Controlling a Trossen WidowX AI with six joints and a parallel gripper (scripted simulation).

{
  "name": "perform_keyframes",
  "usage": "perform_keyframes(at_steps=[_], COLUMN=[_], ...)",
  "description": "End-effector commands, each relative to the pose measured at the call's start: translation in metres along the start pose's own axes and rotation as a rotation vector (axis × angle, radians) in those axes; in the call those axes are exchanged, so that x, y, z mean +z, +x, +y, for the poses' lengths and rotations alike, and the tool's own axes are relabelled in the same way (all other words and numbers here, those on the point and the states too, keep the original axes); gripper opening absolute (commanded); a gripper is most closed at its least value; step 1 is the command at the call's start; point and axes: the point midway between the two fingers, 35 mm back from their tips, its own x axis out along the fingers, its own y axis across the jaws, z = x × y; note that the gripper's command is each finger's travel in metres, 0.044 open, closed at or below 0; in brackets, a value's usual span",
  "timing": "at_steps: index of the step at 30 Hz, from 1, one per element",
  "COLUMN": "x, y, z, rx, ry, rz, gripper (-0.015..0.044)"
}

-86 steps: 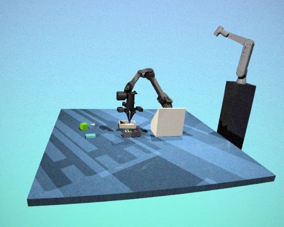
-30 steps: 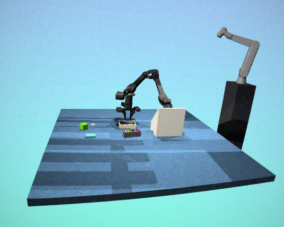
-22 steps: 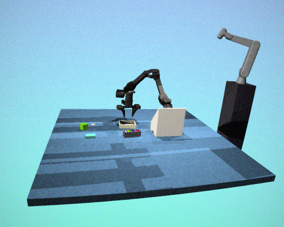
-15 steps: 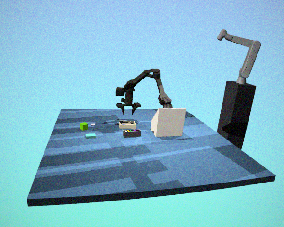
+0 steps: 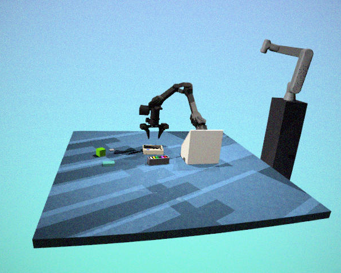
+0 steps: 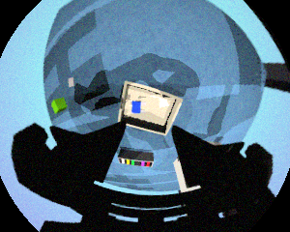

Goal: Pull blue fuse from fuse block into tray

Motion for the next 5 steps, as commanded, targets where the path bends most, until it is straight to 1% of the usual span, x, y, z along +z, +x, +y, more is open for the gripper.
perform_keyframes(at_steps=[1,5], x=[-0.0001,-0.0001], y=[0.0001,0.0001], z=[0.0000,0.0000], rx=[0.000,0.000], ry=[-0.001,-0.001], rz=[0.000,0.000], gripper=[0.0330,0.0330])
